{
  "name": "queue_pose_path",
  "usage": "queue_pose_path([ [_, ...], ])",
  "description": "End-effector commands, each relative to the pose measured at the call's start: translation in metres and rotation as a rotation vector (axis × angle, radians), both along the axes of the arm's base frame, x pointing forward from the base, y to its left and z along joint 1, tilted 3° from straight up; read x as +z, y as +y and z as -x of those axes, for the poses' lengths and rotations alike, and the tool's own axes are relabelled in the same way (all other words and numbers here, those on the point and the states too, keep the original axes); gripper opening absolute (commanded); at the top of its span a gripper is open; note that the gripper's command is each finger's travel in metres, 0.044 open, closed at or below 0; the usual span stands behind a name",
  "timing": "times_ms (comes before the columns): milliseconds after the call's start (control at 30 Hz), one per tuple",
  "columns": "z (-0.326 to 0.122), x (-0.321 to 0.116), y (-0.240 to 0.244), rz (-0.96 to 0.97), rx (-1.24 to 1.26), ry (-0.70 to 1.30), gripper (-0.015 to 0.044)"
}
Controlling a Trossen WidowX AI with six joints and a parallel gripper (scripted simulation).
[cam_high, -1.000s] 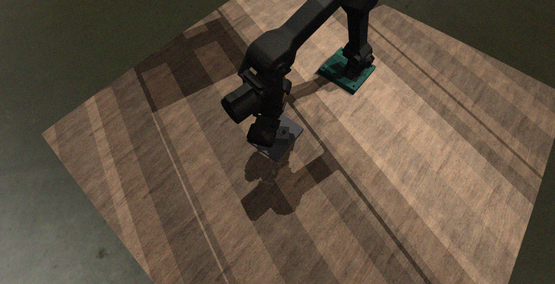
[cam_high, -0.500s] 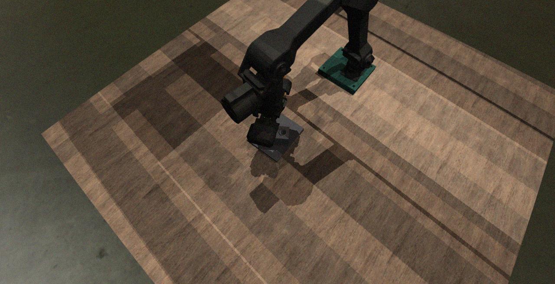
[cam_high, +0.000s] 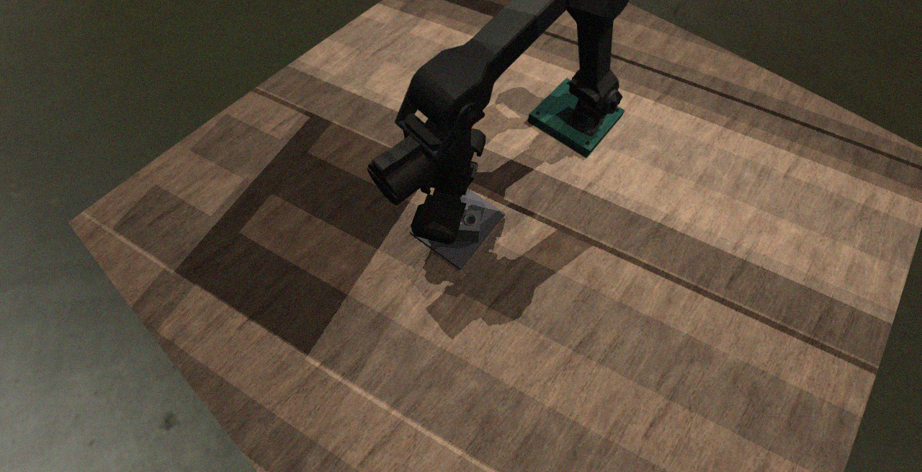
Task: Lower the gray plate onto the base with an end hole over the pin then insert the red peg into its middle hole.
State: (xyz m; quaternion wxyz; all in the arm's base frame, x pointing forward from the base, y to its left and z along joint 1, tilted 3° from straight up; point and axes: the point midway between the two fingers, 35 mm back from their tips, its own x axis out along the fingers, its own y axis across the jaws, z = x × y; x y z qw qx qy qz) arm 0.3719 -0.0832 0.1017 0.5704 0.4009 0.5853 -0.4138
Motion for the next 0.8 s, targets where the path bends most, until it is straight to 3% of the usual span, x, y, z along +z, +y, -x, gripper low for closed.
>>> queue_pose_path([
  [0,0.0,0.004,0.0,0.006,0.003,-0.002,0.015],
  [767,0.003,0.02,0.006,0.005,0.003,-0.002,0.015],
])
